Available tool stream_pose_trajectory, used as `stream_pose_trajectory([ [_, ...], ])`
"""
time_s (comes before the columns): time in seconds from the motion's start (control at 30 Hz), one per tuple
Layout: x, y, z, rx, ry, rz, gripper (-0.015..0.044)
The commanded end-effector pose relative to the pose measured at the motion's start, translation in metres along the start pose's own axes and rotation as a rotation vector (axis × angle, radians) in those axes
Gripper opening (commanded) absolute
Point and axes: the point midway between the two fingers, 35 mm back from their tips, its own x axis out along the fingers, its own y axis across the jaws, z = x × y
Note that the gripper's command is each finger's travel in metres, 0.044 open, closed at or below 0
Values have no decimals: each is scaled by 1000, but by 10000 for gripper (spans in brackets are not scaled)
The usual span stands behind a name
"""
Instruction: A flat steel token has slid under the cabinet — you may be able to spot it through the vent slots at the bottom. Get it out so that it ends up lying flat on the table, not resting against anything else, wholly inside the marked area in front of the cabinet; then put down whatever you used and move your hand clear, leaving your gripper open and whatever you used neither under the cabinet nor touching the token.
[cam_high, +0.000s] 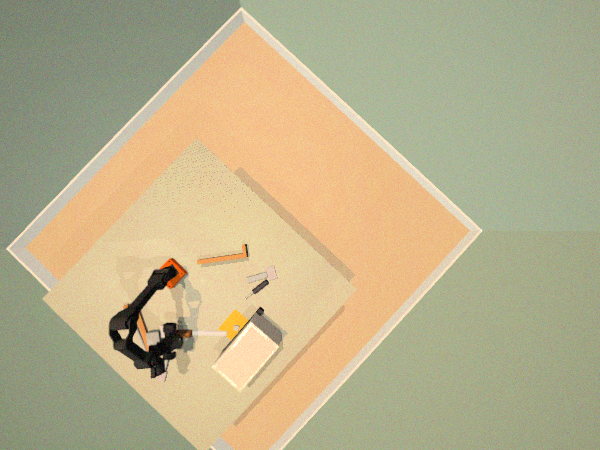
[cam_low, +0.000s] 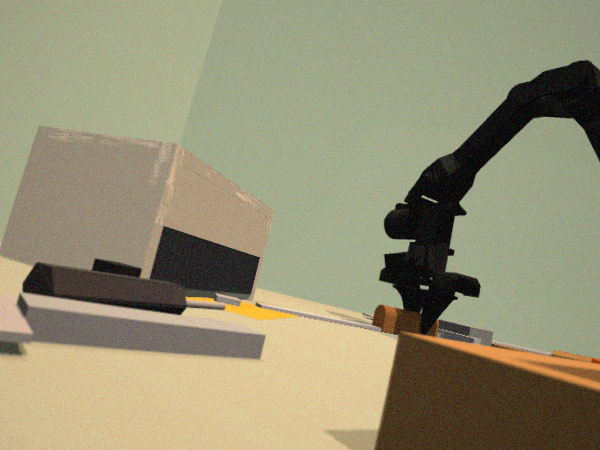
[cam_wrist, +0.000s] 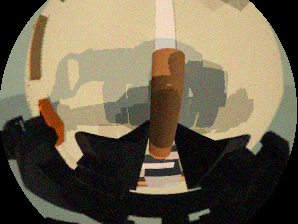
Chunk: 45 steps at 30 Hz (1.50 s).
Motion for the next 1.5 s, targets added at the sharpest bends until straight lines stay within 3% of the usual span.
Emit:
stream_pose_trajectory([
  [0.0,-2,-2,7,4,-3,-6,0],
  [0.5,-2,-3,26,4,-5,-6,0],
  [0.73,0,-1,24,-2,-2,0,184],
  [0.87,0,-1,24,-2,-2,0,200],
  [0.97,0,-1,24,-2,-5,-6,270],
  [1.47,4,0,24,-3,-5,-6,270],
])
